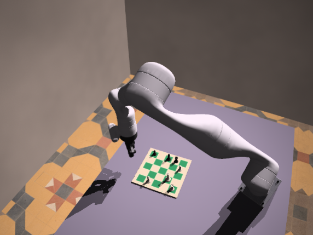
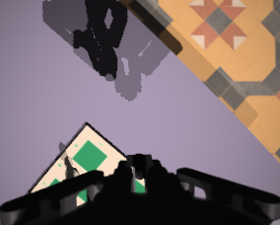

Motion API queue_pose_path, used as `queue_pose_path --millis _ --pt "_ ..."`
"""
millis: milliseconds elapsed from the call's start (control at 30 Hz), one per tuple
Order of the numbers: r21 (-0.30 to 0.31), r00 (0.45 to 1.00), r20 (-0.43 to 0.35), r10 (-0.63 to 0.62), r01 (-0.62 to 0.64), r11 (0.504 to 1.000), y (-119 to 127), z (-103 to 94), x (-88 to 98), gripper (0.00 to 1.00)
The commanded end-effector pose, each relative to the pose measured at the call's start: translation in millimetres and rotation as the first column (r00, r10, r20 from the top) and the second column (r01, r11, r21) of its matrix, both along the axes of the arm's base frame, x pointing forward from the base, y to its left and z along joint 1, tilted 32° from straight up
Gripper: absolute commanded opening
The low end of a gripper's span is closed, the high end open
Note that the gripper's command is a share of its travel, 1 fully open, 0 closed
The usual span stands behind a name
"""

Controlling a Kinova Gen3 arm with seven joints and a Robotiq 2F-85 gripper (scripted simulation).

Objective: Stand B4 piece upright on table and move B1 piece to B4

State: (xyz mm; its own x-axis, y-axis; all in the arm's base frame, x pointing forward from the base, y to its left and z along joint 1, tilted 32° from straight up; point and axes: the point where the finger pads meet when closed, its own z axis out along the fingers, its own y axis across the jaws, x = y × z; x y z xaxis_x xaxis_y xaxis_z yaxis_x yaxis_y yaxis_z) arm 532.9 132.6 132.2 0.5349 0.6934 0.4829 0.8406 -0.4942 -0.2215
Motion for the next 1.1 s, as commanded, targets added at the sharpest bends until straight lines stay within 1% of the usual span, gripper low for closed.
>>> queue_pose_path --millis 0,233,400,667,733,933,1067 --pt "0.000 1.000 0.002 0.000 0.000 1.000 0 0.7 0.5 0.00" --pt "0.000 1.000 0.002 0.000 0.000 1.000 0 -0.2 0.6 0.00" --pt "0.001 1.000 0.002 0.000 0.000 1.000 5 -7.1 1.4 0.00" --pt "0.001 1.000 0.002 0.000 0.000 1.000 22 -33.7 4.6 0.00" --pt "0.001 1.000 0.002 0.000 0.000 1.000 22 -33.7 4.6 0.00" --pt "0.001 1.000 0.002 0.000 0.000 1.000 37 -58.2 7.6 0.00" --pt "0.001 1.000 0.002 0.000 0.000 1.000 45 -70.9 9.1 0.00"
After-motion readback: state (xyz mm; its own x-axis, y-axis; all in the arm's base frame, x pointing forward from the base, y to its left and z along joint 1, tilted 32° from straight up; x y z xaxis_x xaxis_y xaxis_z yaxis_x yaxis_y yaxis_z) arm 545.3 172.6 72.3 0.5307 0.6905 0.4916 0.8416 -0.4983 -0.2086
